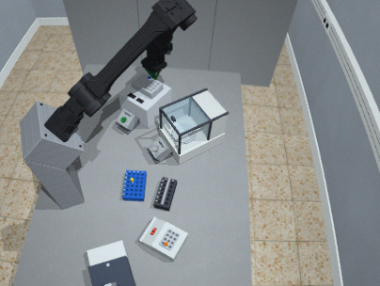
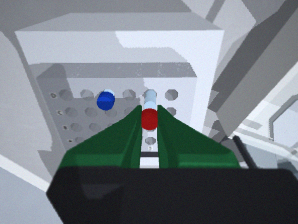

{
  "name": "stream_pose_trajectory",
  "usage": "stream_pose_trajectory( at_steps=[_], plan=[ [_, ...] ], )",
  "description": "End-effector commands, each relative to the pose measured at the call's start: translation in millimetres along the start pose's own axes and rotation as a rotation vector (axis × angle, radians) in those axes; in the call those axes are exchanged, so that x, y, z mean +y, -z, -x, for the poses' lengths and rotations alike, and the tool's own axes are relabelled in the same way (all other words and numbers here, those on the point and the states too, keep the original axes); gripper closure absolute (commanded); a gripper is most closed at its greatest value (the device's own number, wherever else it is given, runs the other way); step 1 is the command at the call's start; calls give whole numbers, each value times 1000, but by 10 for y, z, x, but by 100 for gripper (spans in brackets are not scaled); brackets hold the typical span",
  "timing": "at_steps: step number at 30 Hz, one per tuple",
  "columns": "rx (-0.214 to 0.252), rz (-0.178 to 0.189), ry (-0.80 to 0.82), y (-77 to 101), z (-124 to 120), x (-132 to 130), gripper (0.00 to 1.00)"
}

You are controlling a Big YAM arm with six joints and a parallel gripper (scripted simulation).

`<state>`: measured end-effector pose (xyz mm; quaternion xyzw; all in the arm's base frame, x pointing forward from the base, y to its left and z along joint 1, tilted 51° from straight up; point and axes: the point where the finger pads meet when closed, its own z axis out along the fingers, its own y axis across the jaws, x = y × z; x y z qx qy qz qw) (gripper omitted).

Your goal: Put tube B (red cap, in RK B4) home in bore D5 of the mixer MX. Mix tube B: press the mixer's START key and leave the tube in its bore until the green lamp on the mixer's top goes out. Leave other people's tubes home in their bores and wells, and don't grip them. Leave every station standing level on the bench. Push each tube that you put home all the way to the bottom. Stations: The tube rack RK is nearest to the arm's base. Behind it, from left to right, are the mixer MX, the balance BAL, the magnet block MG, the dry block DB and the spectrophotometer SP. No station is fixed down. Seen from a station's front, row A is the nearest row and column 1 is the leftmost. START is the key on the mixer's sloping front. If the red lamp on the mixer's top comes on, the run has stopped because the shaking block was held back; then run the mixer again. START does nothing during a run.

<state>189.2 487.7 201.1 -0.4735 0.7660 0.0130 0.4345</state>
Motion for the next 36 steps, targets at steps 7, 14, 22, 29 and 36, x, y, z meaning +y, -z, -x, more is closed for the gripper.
stream_pose_trajectory(
  at_steps=[7, 14, 22, 29, 36],
  plan=[
    [2, -10, 3, -132, 48, -34, 91],
    [-2, -10, 1, -161, 76, -40, 91],
    [-2, -10, 1, -191, 78, -42, 91],
    [-3, -10, 0, -226, 87, -46, 91],
    [-2, -11, 1, -251, 85, -48, 91]
  ],
)
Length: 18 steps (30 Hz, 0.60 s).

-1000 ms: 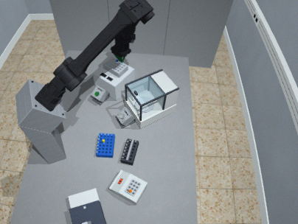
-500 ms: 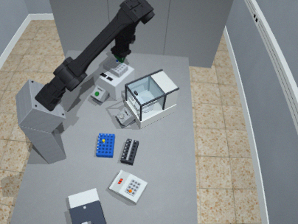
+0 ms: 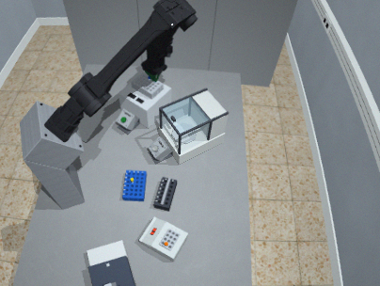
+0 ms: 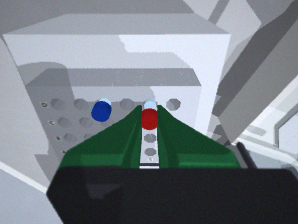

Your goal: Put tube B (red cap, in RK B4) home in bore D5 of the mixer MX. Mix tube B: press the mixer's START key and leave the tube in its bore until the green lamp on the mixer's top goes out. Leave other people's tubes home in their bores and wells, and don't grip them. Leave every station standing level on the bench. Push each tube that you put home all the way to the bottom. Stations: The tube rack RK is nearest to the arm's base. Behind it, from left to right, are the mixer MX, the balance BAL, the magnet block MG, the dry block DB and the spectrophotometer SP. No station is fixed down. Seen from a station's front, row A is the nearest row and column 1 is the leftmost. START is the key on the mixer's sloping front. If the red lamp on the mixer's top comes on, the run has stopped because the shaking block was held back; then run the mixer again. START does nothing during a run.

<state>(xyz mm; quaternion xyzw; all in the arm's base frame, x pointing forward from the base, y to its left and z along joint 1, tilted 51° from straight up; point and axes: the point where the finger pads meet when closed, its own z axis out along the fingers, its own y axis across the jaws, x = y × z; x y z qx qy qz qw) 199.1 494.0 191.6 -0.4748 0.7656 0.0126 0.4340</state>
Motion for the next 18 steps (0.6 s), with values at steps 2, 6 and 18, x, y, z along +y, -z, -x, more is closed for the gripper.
stream_pose_trajectory(
  at_steps=[2, 6, 18],
  plan=[
    [-4, -11, -3, -111, 86, -47, 91],
    [-3, -12, -2, -127, 90, -50, 91],
    [5, -12, 2, -131, 59, -51, 91]
  ],
)
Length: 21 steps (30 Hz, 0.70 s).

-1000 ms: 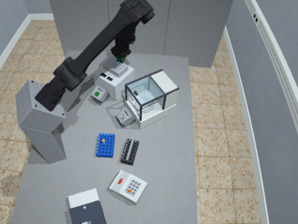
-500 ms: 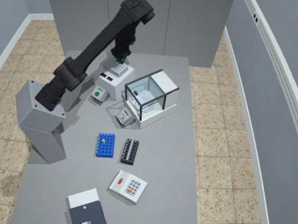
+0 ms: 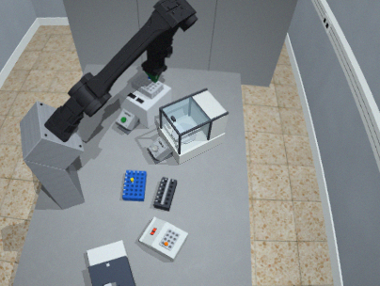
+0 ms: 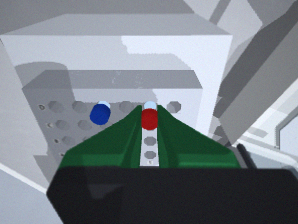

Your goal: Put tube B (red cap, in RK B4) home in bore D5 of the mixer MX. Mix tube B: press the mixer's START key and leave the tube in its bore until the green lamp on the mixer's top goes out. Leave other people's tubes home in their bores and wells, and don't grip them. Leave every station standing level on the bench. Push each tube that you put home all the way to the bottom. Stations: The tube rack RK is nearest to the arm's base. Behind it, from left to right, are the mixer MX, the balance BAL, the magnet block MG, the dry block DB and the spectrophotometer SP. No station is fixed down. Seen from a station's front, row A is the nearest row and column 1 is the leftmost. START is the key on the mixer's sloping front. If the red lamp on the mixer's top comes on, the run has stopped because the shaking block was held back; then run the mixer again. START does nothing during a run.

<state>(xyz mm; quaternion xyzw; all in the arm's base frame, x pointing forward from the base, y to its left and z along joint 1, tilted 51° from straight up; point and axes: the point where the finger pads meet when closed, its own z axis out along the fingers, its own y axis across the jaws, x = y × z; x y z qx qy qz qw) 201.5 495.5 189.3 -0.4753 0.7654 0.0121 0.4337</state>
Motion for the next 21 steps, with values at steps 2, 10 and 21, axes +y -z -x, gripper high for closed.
stream_pose_trajectory(
  at_steps=[2, 10, 21],
  plan=[
    [4, -12, 1, -94, 62, -51, 91],
    [3, -12, 0, -92, 73, -55, 91],
    [6, -13, 2, -94, 58, -56, 91]
  ],
)
